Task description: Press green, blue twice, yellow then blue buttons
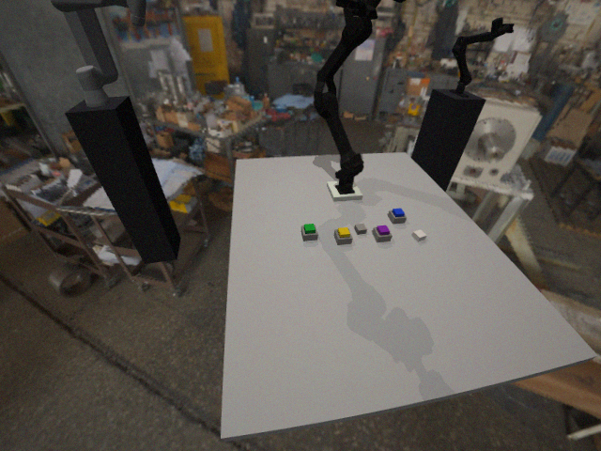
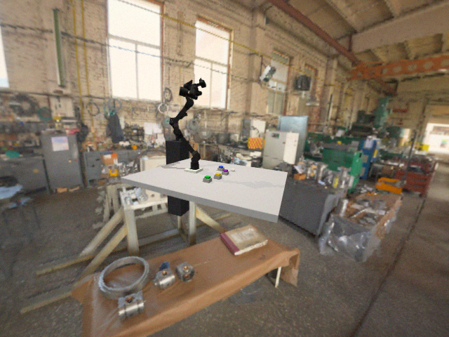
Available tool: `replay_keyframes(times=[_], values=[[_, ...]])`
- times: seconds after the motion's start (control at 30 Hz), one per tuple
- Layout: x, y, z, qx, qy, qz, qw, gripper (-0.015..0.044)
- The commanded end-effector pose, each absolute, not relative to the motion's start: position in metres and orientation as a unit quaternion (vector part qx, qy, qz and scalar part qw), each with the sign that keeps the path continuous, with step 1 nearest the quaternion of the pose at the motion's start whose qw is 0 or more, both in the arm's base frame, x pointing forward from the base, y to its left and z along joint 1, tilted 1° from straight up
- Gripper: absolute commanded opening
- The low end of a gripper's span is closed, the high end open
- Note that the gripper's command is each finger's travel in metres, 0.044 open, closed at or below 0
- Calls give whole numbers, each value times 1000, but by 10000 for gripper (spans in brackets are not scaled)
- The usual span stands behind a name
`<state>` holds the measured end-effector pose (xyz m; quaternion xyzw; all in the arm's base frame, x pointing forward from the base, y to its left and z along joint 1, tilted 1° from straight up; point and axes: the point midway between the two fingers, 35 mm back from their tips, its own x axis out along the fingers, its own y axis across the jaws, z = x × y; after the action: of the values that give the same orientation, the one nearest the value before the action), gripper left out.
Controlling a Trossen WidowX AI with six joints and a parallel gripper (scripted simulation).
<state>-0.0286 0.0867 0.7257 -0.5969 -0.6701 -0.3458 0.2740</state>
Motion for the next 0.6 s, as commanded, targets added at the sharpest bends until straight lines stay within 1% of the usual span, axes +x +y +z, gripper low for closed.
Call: replay_keyframes(times=[0.0,0.13,0.27,0.43,0.57], values=[[43,116,713,-654,-632,-244,336,400],[131,131,684,-705,-554,-128,424,400],[216,125,641,-732,-444,-29,517,400],[306,90,570,-723,-272,64,631,400],[358,44,502,-682,-114,111,714,400]])
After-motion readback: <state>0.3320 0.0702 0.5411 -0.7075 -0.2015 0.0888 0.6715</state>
